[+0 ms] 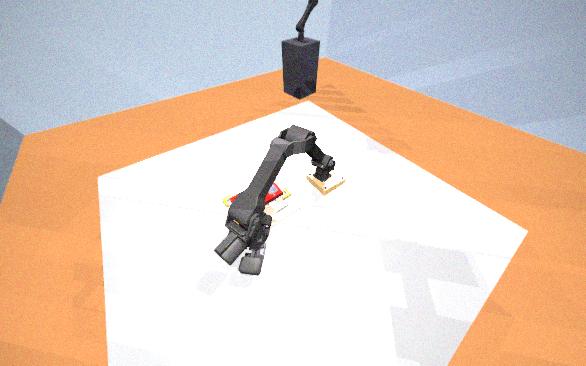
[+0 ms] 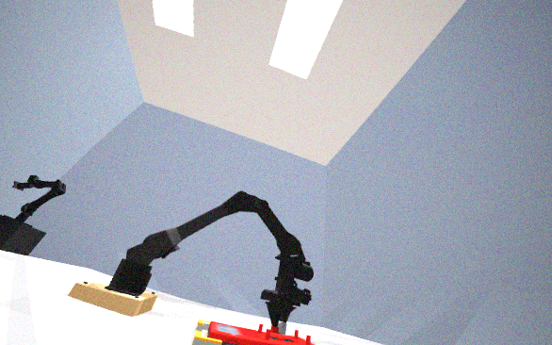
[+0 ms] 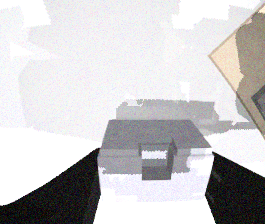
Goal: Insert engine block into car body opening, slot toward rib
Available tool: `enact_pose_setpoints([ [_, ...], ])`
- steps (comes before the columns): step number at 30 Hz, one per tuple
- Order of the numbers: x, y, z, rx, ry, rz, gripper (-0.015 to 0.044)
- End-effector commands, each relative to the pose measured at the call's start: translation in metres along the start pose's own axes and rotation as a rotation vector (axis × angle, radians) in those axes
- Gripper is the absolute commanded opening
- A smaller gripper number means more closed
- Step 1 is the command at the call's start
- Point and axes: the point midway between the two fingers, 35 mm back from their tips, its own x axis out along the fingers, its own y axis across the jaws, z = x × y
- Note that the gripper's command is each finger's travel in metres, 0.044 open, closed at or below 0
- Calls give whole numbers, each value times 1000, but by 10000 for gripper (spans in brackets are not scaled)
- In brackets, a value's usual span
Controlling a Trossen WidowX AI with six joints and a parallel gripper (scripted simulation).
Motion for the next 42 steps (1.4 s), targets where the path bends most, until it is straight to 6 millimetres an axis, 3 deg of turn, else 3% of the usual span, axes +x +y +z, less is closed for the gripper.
enact_pose_setpoints([
  [1, -2, 1, 1, -15, -8, 8, 72],
  [4, -8, 3, 3, -40, -16, 30, 0],
  [24, -67, 13, 8, -40, -13, 27, 0],
  [42, -122, 8, 7, -8, -4, 1, 0],
])
